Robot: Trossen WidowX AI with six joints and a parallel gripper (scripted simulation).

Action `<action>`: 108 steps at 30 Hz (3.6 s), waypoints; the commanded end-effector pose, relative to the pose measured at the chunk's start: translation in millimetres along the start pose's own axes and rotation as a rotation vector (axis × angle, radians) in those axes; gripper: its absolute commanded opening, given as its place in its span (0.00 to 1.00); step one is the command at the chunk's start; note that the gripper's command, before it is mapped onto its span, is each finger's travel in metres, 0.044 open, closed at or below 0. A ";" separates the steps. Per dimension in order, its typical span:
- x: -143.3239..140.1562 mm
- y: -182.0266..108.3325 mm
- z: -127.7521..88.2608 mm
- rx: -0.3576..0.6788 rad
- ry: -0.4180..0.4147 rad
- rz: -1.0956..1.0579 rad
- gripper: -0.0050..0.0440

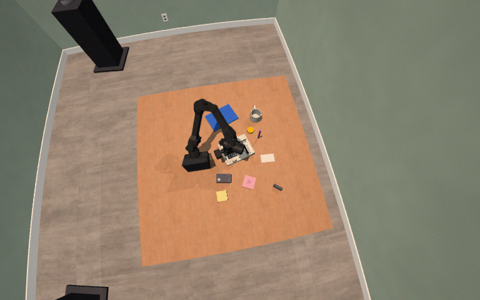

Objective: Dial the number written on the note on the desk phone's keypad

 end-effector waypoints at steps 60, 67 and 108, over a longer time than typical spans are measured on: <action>-0.6 -0.6 27.5 0.007 0.004 -0.012 0.00; -0.6 -0.6 27.5 0.007 0.004 -0.012 0.00; -30.9 -7.9 21.6 0.007 0.004 -0.012 0.00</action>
Point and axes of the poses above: the point midway between the two fingers, 35 mm back from their tips, its own z axis out along the fingers, its own x axis across the jaws, y = z × x, the point moved 8 cm from there along -z, back along the fingers, and after that the axes turned 14 degrees about -z, right-handed, at the moved point
